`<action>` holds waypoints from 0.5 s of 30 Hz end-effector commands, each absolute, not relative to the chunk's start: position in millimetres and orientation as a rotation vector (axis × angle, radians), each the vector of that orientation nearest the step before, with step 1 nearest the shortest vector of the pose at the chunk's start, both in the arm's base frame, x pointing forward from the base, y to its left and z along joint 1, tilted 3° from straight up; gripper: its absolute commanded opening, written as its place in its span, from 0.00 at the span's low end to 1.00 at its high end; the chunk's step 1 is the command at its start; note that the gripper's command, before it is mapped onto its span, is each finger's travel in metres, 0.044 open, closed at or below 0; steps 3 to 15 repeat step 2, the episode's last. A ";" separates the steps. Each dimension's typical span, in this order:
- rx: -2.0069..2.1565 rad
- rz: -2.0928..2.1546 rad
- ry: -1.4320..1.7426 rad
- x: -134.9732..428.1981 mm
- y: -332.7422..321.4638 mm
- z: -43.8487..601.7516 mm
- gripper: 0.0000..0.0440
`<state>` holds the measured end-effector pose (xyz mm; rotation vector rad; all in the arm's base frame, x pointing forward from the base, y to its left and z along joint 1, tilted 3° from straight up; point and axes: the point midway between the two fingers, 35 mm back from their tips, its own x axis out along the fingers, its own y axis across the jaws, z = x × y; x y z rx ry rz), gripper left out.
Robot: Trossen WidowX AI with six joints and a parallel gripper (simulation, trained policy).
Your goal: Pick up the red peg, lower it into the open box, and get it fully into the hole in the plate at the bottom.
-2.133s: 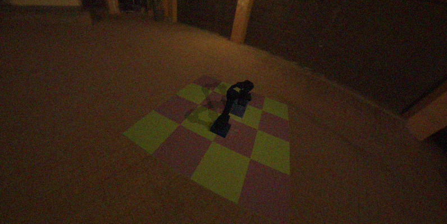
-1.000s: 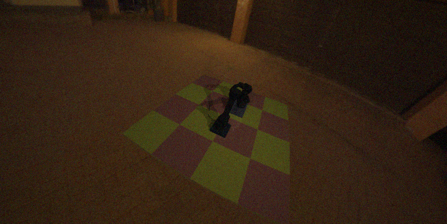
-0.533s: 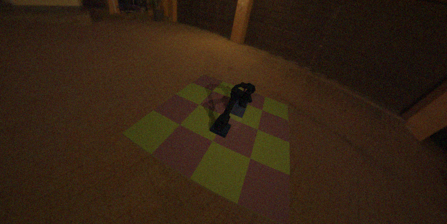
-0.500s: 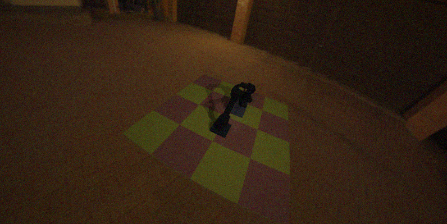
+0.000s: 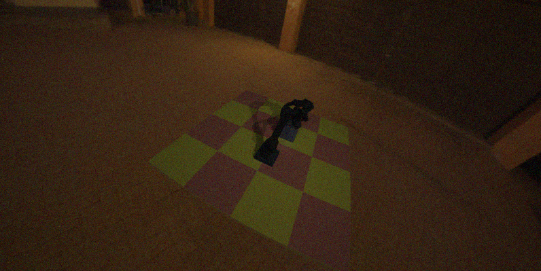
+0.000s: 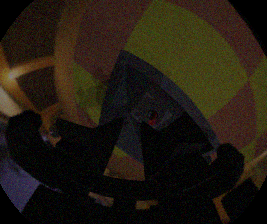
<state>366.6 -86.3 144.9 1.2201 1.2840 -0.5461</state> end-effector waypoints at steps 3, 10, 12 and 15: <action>1.235 -0.512 1.284 373.5 -90.7 144.2 0.32; 1.235 -0.512 1.284 373.5 -90.7 144.2 0.32; 1.235 -0.512 1.284 373.5 -90.7 144.2 0.32; 1.235 -0.512 1.284 373.5 -90.7 144.2 0.32</action>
